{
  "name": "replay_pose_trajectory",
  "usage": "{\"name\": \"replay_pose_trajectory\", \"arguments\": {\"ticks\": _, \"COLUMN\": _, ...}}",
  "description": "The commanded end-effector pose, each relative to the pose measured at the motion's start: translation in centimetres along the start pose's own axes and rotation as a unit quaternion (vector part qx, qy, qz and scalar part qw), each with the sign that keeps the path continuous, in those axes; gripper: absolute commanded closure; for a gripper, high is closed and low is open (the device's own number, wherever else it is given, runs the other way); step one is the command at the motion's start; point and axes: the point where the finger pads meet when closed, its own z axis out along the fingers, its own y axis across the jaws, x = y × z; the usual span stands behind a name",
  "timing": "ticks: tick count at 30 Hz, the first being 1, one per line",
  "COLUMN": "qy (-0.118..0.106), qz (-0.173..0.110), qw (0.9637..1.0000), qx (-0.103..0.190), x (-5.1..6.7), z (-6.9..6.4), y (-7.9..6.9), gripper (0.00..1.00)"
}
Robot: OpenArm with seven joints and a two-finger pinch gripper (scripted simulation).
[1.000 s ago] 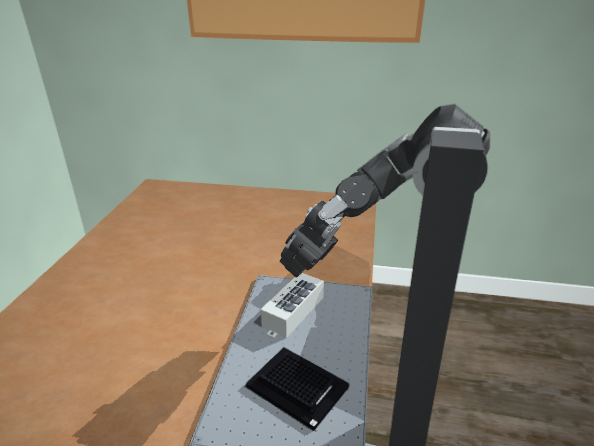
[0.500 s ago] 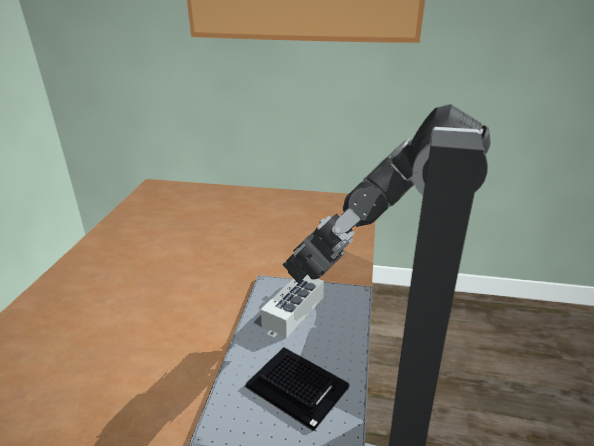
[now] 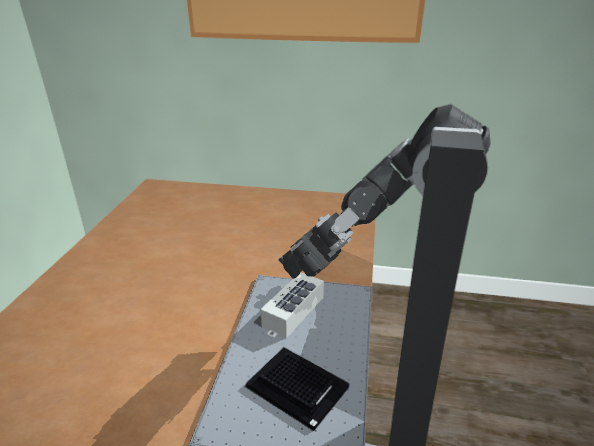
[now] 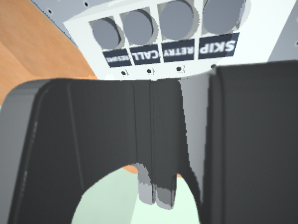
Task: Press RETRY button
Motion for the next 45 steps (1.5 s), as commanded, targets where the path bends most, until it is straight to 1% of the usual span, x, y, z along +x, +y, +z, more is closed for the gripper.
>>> {"name": "replay_pose_trajectory", "arguments": {"ticks": 1, "qy": -0.001, "qz": 0.001, "qw": 1.0000, "qx": 0.001, "x": 0.1, "z": 0.0, "y": 0.0, "gripper": 1.00}}
{"name": "replay_pose_trajectory", "arguments": {"ticks": 13, "qy": -0.001, "qz": 0.001, "qw": 1.0000, "qx": 0.001, "x": 0.1, "z": 0.0, "y": 0.0, "gripper": 1.00}}
{"name": "replay_pose_trajectory", "arguments": {"ticks": 18, "qy": 0.001, "qz": 0.000, "qw": 1.0000, "qx": -0.001, "x": 2.3, "z": 2.2, "y": 0.2, "gripper": 1.00}}
{"name": "replay_pose_trajectory", "arguments": {"ticks": 30, "qy": 0.001, "qz": 0.000, "qw": 1.0000, "qx": -0.001, "x": 2.3, "z": 2.2, "y": 0.2, "gripper": 1.00}}
{"name": "replay_pose_trajectory", "arguments": {"ticks": 35, "qy": 0.002, "qz": 0.000, "qw": 1.0000, "qx": -0.001, "x": 4.2, "z": 4.3, "y": 0.3, "gripper": 1.00}}
{"name": "replay_pose_trajectory", "arguments": {"ticks": 45, "qy": 0.002, "qz": 0.000, "qw": 1.0000, "qx": -0.001, "x": 4.2, "z": 4.3, "y": 0.3, "gripper": 1.00}}
